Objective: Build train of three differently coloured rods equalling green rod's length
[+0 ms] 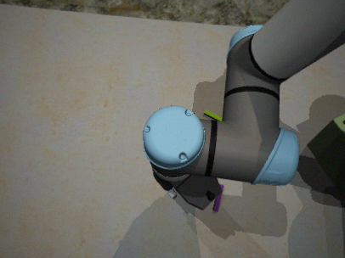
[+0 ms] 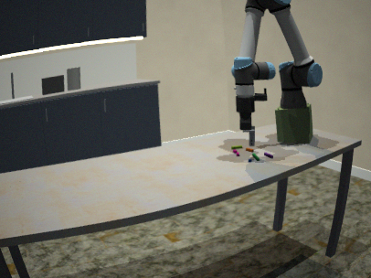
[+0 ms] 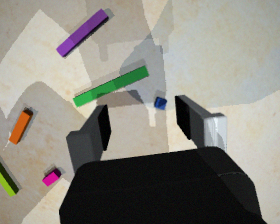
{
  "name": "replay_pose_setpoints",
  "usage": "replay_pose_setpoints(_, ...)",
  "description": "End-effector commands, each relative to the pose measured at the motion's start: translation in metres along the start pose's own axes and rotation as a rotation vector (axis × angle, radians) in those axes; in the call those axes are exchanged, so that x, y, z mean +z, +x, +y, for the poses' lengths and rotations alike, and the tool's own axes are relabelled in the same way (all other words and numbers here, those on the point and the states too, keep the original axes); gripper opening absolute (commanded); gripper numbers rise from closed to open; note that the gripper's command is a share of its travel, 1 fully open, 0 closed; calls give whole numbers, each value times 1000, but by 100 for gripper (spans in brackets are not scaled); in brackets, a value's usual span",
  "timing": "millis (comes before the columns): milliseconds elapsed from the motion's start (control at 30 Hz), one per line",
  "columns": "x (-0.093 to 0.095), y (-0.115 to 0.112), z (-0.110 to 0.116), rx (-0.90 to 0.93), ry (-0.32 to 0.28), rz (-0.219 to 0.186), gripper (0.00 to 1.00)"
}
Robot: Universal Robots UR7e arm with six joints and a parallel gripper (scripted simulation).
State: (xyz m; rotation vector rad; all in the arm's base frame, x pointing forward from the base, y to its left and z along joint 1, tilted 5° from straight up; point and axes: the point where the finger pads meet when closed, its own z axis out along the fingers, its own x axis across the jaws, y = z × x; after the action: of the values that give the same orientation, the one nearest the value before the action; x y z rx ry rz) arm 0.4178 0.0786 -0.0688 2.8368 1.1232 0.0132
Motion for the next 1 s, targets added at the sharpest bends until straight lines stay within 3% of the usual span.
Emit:
replay_pose_setpoints(0,-1,7,2,147,-1,1,100)
replay_pose_setpoints(267,-1,15,5,307,-1,1,100)
replay_pose_setpoints(967,-2,20,8,426,-1,1,100)
